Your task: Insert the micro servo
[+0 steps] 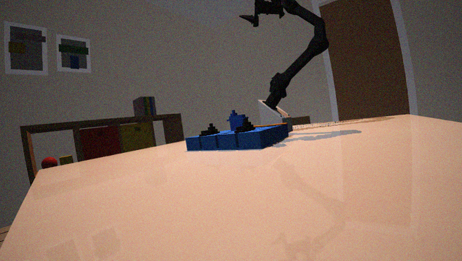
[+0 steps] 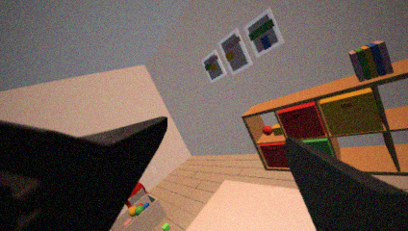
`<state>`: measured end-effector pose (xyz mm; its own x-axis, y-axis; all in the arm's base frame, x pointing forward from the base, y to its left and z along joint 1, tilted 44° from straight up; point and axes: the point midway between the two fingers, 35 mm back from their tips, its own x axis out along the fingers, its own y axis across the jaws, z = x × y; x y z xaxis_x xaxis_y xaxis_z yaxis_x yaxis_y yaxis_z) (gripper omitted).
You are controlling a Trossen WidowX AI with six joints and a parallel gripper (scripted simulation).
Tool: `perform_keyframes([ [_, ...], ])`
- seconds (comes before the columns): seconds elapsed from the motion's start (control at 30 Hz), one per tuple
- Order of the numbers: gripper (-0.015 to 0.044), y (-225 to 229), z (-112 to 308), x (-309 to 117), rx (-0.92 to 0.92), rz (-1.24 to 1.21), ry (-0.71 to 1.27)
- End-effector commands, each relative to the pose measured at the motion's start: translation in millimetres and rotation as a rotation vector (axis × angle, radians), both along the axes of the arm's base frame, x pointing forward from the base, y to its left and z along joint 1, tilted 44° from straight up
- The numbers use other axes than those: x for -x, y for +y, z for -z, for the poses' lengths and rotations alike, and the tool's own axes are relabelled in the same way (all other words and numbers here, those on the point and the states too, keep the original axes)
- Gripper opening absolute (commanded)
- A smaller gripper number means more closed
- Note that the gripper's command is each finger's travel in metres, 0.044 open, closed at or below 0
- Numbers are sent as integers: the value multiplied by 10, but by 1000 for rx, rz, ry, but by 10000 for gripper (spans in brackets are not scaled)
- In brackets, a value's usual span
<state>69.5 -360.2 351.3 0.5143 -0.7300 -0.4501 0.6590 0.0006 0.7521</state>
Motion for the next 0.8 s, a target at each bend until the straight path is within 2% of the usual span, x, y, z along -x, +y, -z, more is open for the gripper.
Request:
perform_keyframes([
  [0.0,440,-13,213,-151,-6,-99,76],
  [0.77,440,270,1211,-980,100,-723,470],
])
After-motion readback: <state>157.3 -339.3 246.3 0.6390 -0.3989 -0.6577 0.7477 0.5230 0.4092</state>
